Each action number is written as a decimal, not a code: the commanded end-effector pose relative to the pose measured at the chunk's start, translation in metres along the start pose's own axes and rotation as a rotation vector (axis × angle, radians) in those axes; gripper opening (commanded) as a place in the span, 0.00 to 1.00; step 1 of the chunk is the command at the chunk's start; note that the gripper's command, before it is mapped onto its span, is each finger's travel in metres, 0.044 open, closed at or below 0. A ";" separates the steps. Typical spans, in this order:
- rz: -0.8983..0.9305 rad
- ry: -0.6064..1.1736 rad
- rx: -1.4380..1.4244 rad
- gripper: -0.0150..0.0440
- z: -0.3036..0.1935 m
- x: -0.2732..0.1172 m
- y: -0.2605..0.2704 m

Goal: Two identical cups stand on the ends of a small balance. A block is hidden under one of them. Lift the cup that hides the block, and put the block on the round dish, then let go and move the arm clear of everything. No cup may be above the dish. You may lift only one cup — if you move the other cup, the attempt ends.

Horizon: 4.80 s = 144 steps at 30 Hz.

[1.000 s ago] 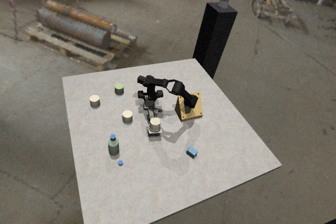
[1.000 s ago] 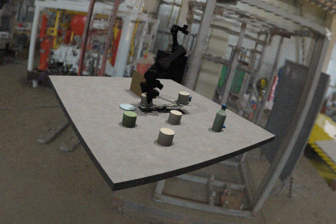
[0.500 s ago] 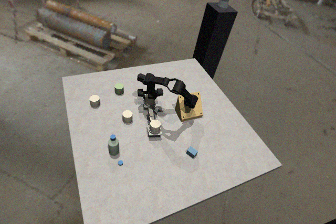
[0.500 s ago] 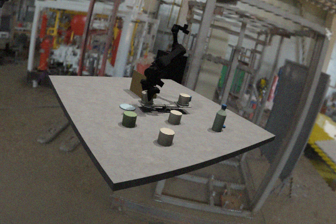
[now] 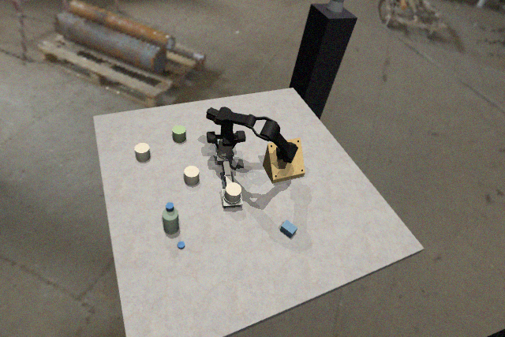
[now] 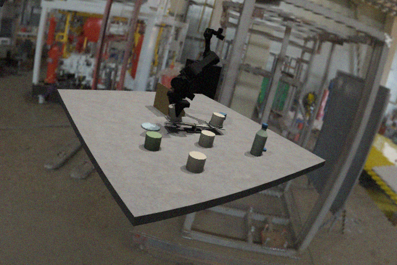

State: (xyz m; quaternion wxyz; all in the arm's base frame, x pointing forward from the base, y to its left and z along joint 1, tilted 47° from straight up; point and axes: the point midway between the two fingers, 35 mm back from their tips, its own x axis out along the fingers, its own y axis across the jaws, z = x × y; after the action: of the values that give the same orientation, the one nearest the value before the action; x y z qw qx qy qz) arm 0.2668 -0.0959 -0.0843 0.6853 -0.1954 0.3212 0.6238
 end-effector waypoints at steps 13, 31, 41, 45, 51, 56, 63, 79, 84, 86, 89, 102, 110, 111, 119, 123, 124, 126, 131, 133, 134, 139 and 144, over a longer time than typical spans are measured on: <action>-0.017 0.021 -0.007 0.25 -0.005 -0.026 -0.004; -0.016 0.021 -0.007 0.25 -0.005 -0.049 -0.002; -0.016 0.021 -0.007 0.25 -0.004 -0.061 -0.001; -0.015 0.020 -0.007 0.25 -0.004 -0.067 0.000; -0.015 0.020 -0.007 0.25 -0.003 -0.074 0.001; -0.015 0.019 -0.007 0.25 -0.002 -0.081 0.003; -0.014 0.018 -0.007 0.25 -0.001 -0.089 0.005; -0.006 0.008 -0.004 0.25 0.000 -0.082 0.004; -0.006 0.008 -0.004 0.25 0.000 -0.082 0.004; -0.006 0.008 -0.004 0.25 0.000 -0.082 0.004; -0.006 0.008 -0.004 0.25 0.000 -0.082 0.004; -0.006 0.008 -0.004 0.25 0.000 -0.082 0.004; -0.006 0.008 -0.004 0.25 0.000 -0.082 0.004; -0.006 0.008 -0.004 0.25 0.000 -0.082 0.004; -0.007 0.010 -0.004 0.25 -0.004 -0.081 0.005; -0.010 0.017 -0.003 0.25 -0.030 -0.074 0.013; -0.010 0.018 -0.003 0.25 -0.037 -0.073 0.015; -0.012 0.022 -0.003 0.25 -0.050 -0.069 0.020; -0.014 0.028 -0.002 0.25 -0.081 -0.058 0.034; -0.014 0.030 -0.002 0.25 -0.093 -0.053 0.040; -0.014 0.031 -0.002 0.25 -0.099 -0.050 0.044; -0.015 0.033 -0.002 0.25 -0.126 -0.036 0.061; -0.014 0.034 -0.002 0.25 -0.151 -0.020 0.079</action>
State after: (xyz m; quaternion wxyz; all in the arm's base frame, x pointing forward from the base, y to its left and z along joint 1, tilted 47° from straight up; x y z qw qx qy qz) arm 0.1733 -0.1973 -0.1543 0.6848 -0.2070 0.3290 0.6164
